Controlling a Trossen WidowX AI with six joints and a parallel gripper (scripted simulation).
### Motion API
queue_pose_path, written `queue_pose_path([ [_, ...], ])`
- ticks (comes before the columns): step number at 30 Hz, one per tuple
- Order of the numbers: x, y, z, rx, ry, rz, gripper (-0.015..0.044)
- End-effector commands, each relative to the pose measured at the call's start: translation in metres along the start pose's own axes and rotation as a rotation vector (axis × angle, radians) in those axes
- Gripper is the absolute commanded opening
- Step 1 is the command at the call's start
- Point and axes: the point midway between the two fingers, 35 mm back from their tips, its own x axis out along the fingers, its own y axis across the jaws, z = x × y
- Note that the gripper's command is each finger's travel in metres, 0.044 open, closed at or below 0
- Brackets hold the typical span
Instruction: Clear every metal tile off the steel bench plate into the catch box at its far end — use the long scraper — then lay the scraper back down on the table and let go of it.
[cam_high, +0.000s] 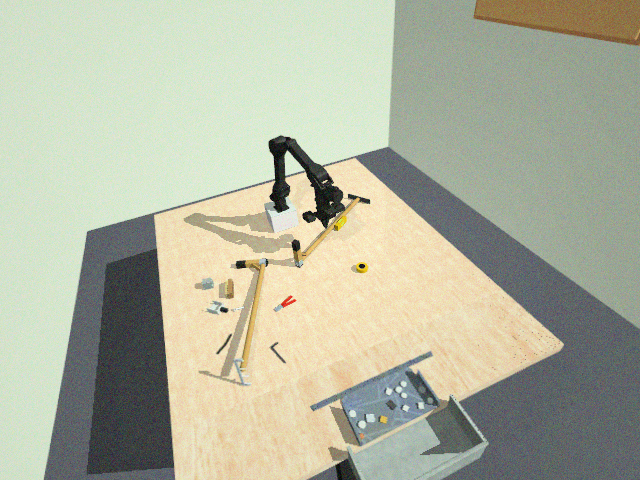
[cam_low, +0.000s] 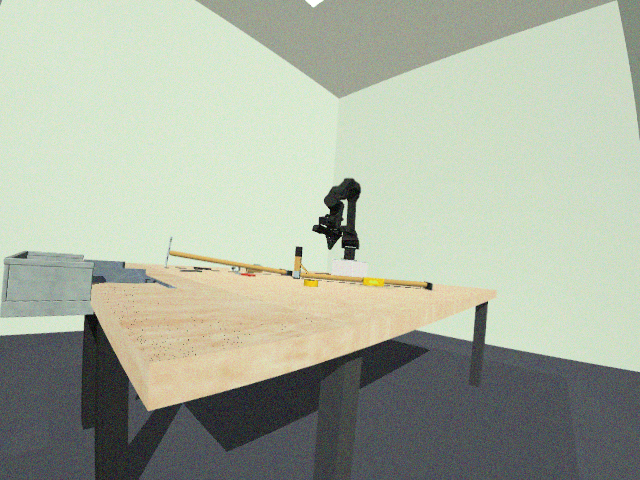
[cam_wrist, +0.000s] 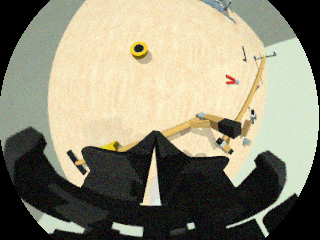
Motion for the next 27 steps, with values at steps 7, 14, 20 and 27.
queue_pose_path([
  [7,-0.005,-0.036,0.011,0.092,0.02,-0.009,0.0],
  [14,-0.009,-0.062,0.014,0.161,0.036,-0.017,0.0],
  [20,-0.012,-0.084,0.016,0.22,0.05,-0.022,0.0],
  [27,-0.015,-0.111,0.015,0.289,0.066,-0.027,0.0],
])
